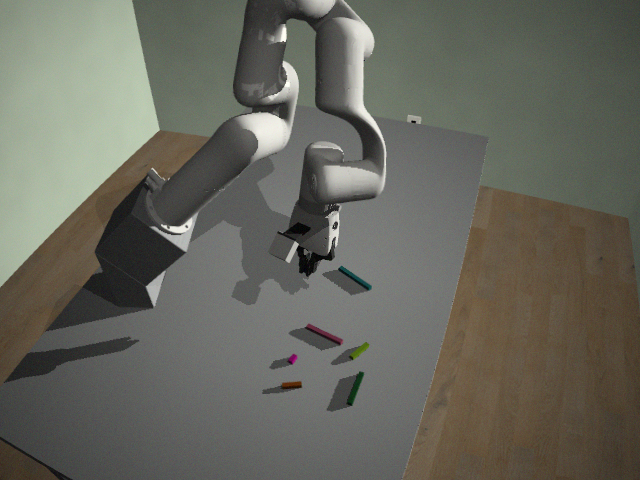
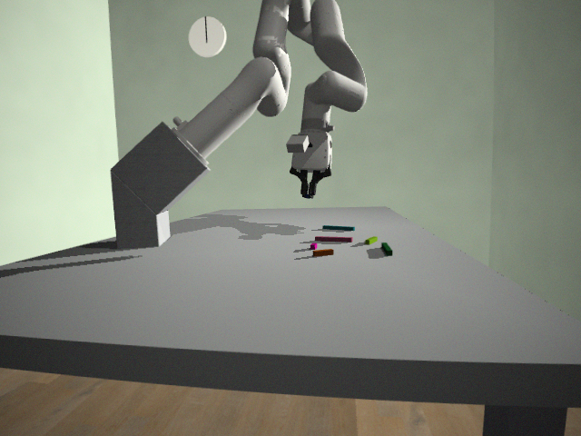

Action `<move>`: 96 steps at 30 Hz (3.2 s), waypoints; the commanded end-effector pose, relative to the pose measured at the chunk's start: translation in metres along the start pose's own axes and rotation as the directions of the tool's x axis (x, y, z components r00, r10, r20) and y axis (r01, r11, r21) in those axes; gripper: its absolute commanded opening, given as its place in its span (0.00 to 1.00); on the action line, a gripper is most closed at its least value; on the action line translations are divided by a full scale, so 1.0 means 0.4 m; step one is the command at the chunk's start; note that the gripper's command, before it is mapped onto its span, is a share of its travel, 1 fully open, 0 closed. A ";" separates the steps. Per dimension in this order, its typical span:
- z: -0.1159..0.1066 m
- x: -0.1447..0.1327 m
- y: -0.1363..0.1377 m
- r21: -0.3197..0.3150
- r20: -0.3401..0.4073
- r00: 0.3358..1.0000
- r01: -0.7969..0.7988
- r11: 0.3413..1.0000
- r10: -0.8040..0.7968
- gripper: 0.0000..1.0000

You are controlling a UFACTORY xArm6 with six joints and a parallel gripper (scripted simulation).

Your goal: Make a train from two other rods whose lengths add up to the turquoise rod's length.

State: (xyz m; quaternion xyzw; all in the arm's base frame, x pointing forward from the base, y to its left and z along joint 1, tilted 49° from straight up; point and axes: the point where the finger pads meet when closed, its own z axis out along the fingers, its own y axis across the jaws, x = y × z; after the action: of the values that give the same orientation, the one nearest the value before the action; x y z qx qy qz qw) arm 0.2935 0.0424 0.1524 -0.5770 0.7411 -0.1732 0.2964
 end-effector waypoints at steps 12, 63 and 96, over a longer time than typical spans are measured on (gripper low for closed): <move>-0.032 -0.115 -0.076 0.016 0.186 0.923 -0.345 0.938 0.336 0.04; 0.044 -0.134 -0.088 0.015 0.196 0.915 -0.362 0.932 0.353 0.04; 0.171 -0.155 -0.098 0.015 0.196 0.915 -0.362 0.932 0.353 0.04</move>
State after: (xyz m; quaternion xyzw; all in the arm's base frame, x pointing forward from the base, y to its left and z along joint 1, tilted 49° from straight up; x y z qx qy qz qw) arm 0.3666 0.0929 0.1462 -0.4497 0.8074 -0.0562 0.3779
